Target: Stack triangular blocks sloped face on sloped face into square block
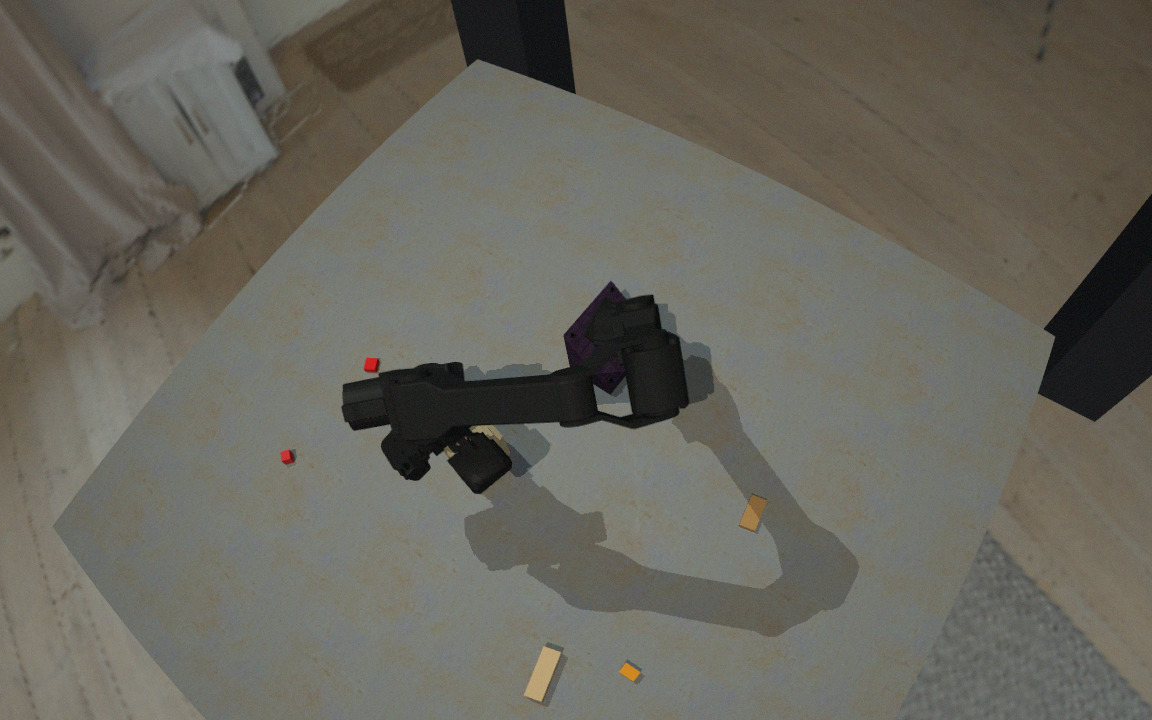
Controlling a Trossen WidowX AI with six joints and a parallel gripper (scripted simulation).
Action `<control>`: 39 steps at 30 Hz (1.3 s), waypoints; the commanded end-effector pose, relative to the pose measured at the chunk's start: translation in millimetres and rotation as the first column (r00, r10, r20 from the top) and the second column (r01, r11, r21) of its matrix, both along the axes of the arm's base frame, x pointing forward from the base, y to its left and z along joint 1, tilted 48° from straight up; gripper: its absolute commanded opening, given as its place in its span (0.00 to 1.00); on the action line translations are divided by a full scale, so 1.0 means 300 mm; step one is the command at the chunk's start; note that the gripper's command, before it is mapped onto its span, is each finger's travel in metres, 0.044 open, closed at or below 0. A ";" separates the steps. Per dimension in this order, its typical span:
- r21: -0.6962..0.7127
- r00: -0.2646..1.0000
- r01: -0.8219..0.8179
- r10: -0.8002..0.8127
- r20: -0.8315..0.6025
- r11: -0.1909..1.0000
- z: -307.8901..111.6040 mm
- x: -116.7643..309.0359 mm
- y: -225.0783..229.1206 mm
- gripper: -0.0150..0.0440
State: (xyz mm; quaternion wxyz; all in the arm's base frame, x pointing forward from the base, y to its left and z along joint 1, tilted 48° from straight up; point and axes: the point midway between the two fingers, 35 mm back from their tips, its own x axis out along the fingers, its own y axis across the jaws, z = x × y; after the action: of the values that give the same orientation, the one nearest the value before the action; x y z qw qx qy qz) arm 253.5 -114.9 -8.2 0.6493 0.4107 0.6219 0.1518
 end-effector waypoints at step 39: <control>0.005 1.000 0.016 -0.016 0.002 1.000 -0.021 -0.002 0.030 0.25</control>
State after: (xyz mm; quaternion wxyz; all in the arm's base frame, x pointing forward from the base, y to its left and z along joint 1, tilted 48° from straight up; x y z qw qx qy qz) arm 252.4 -107.2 -13.8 0.6496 0.4142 0.6197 0.1497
